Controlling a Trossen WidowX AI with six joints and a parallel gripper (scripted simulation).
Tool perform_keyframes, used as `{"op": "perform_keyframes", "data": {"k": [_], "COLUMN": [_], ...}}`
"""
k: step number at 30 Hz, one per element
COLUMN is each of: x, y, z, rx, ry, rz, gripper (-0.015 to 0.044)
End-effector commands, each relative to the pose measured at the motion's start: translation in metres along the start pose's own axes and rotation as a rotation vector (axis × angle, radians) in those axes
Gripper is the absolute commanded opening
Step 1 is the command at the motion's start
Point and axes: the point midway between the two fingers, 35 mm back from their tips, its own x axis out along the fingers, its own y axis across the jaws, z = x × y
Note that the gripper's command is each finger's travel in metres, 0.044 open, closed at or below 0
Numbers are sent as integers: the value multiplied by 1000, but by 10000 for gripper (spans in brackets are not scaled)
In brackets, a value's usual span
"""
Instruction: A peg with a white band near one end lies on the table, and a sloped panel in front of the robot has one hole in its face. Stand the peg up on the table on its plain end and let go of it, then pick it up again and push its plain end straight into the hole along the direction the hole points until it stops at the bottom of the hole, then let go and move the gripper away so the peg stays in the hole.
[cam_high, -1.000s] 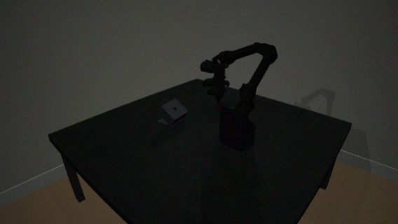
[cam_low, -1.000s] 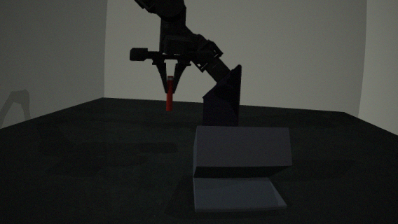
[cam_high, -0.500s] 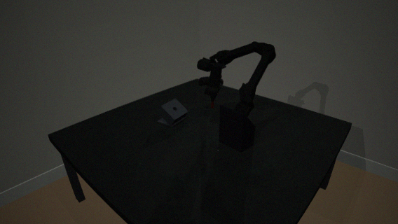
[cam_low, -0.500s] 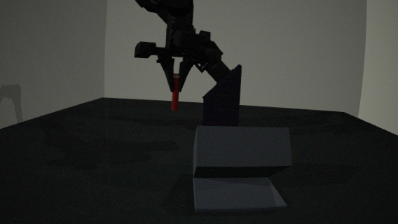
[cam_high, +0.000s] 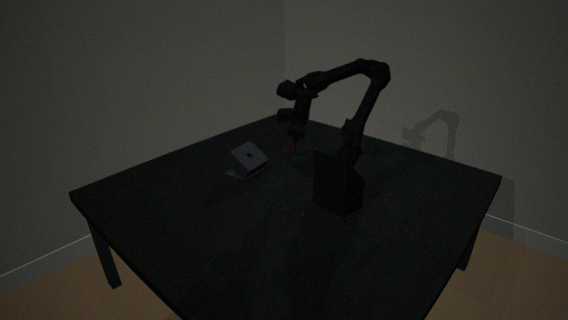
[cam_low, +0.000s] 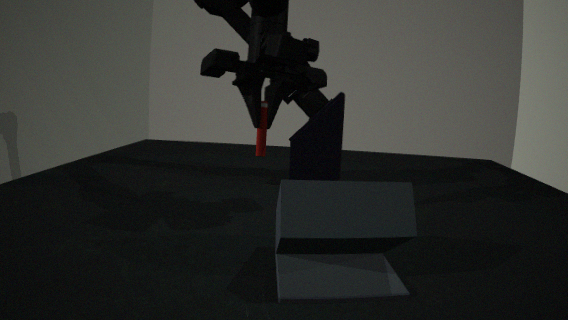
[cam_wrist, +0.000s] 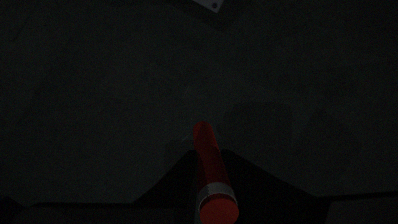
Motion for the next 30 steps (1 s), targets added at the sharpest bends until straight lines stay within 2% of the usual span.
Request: {"op": "perform_keyframes", "data": {"k": [1, 30], "x": [0, -13], "y": [4, 22], "z": [9, 63], "rx": [-56, -336], "ry": [-23, -179], "rz": [-10, -116], "gripper": [0, 0]}}
